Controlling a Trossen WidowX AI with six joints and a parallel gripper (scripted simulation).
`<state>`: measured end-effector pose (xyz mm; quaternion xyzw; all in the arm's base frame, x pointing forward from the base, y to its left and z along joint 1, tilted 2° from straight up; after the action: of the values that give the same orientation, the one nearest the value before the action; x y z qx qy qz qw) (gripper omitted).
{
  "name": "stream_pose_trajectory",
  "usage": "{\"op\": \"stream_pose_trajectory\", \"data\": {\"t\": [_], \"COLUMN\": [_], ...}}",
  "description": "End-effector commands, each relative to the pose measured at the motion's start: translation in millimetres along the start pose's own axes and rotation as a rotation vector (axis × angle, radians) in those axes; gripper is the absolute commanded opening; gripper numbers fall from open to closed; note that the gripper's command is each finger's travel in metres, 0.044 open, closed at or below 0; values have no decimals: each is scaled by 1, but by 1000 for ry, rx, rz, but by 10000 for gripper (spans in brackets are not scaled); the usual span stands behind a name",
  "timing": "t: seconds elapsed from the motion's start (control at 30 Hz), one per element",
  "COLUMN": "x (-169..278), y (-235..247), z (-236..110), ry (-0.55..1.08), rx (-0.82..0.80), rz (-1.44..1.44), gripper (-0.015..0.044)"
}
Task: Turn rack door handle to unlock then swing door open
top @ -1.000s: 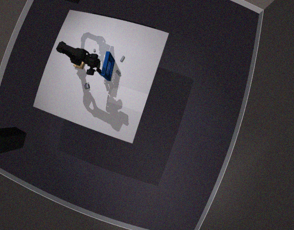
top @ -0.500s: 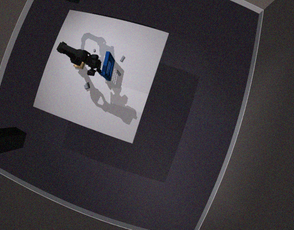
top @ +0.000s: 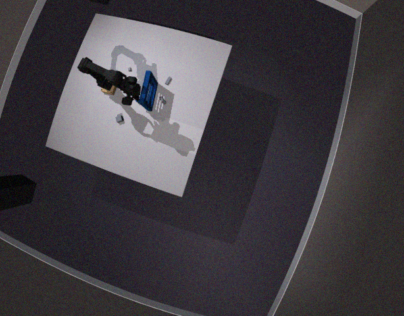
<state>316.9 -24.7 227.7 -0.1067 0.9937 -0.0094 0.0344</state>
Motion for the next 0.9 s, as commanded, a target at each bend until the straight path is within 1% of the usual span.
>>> {"op": "stream_pose_trajectory", "data": {"t": [0.0, 0.6, 0.83, 0.87], "x": [0, 2, 2, 2], "y": [1, 1, 1, 1], "z": [6, 33, 33, 33], "ry": [-4, -1, -1, -1], "rx": [-3, -1, -1, -1], "rz": [-2, -3, -3, -3], "gripper": [288, 288, 104, 98]}}
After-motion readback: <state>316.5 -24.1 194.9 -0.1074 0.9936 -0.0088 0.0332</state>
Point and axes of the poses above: the point midway between the two fingers, 35 mm back from their tips, its own z axis out along the fingers, its own y axis across the jaws, x = y × z, the point moved 4 cm from there along -z, back along the fingers
